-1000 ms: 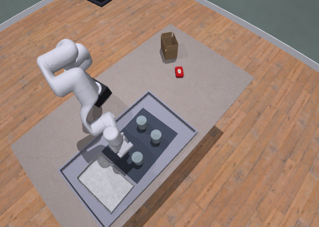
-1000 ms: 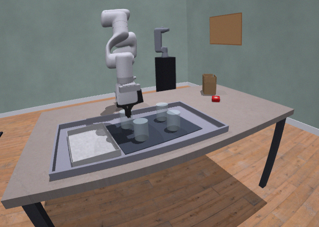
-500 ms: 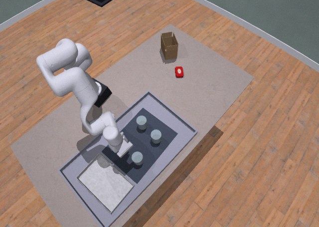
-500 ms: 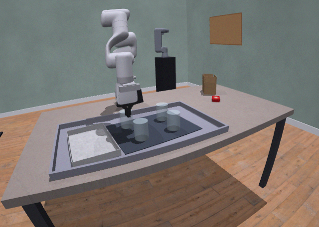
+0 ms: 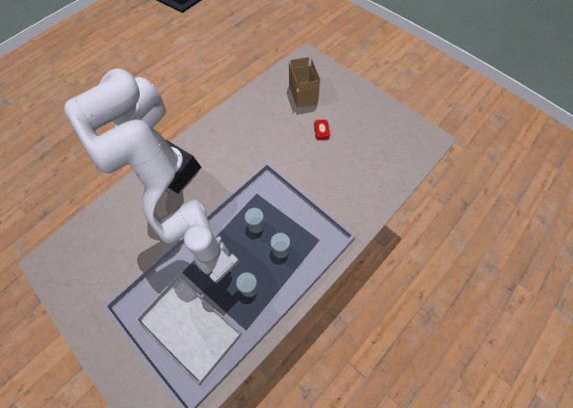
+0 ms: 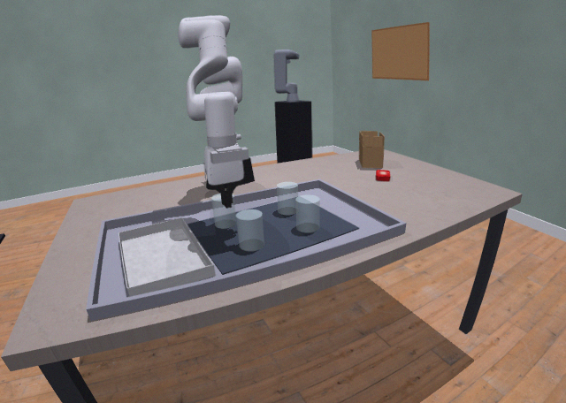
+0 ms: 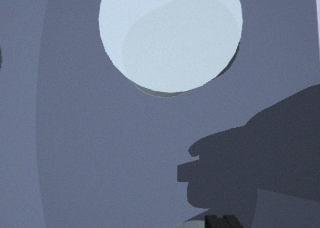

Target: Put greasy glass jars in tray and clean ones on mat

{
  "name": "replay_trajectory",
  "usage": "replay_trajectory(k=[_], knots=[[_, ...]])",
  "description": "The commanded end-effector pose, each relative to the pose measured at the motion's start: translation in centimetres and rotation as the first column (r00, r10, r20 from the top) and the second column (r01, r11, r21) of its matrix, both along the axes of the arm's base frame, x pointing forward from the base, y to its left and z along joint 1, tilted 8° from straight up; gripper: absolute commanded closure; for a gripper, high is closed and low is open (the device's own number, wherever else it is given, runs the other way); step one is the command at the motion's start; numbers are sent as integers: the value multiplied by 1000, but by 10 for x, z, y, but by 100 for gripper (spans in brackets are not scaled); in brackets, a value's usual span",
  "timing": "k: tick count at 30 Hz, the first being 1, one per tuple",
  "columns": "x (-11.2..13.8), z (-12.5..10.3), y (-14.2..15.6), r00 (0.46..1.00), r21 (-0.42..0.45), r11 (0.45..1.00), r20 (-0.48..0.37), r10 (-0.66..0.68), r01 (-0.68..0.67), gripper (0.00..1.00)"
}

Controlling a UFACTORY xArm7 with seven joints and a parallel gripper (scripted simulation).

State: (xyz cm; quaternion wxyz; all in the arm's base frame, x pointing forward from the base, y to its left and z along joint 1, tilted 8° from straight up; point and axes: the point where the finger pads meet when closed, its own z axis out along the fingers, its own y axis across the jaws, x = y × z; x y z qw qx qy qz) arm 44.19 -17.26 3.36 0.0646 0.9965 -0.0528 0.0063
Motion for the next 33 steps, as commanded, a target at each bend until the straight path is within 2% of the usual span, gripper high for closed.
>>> replay_trajectory(k=[1,12,22,33], knots=[[1,2,0,1000,-1,1000,5,1,-1,100],[0,3,0,1000,-1,1000,5,1,-1,100],[23,-4,-3,1000,-1,1000,5,1,-1,100],[23,-4,-3,1000,-1,1000,5,1,-1,100]])
